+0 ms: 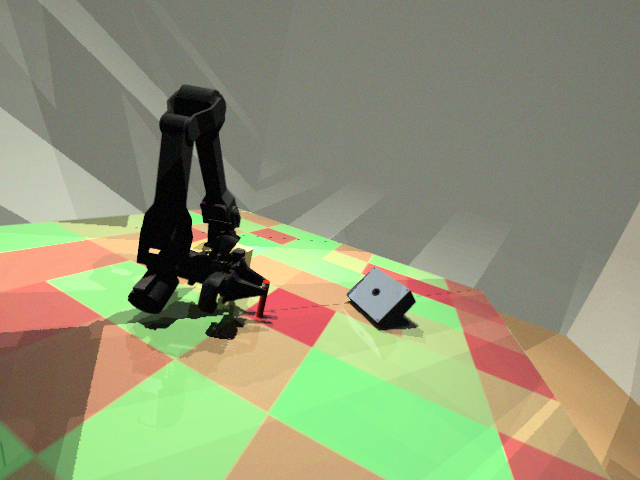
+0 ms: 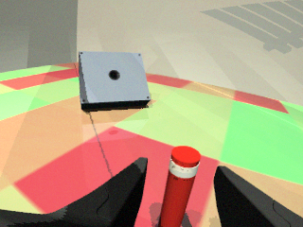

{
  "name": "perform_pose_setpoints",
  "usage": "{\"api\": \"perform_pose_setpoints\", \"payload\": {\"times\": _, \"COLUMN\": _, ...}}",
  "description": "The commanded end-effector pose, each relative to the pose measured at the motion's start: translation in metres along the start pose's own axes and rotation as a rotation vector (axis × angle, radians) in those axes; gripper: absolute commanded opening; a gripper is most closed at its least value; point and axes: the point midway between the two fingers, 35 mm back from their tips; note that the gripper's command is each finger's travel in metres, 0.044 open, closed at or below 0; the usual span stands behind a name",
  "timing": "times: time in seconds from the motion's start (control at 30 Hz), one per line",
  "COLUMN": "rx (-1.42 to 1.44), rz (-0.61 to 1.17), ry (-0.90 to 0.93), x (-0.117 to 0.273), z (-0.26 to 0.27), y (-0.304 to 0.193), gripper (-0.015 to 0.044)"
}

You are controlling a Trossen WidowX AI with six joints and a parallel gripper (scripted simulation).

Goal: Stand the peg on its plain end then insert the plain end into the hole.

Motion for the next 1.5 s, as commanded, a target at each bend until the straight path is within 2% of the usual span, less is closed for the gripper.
{"api": "perform_pose_setpoints", "payload": {"times": 0.0, "rx": 0.000, "rz": 0.001, "ry": 0.000, "x": 0.000, "z": 0.000, "y": 0.000, "gripper": 0.0261}}
{"api": "perform_pose_setpoints", "payload": {"times": 0.23, "rx": 0.000, "rz": 0.001, "ry": 0.000, "x": 0.000, "z": 0.000, "y": 0.000, "gripper": 0.0440}}
{"api": "perform_pose_setpoints", "payload": {"times": 0.53, "rx": 0.001, "rz": 0.001, "ry": 0.000, "x": 0.001, "z": -0.003, "y": 0.007, "gripper": 0.0440}}
{"api": "perform_pose_setpoints", "payload": {"times": 0.73, "rx": 0.003, "rz": 0.002, "ry": -0.001, "x": 0.007, "z": -0.019, "y": 0.078, "gripper": 0.0440}}
{"api": "perform_pose_setpoints", "payload": {"times": 0.97, "rx": 0.002, "rz": -0.001, "ry": -0.001, "x": 0.013, "z": -0.007, "y": 0.158, "gripper": 0.0440}}
{"api": "perform_pose_setpoints", "payload": {"times": 1.2, "rx": -0.007, "rz": 0.019, "ry": 0.013, "x": 0.011, "z": -0.006, "y": 0.158, "gripper": 0.0440}}
{"api": "perform_pose_setpoints", "payload": {"times": 1.47, "rx": -0.081, "rz": 0.216, "ry": 0.131, "x": -0.004, "z": 0.005, "y": 0.140, "gripper": 0.0440}}
Point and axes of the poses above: the point midway between the two fingers, 35 mm back from their tips, its own x axis back along the fingers, its own z axis across the jaws, y = z × x, and after that the axes turned 2 degrees about x, right-handed
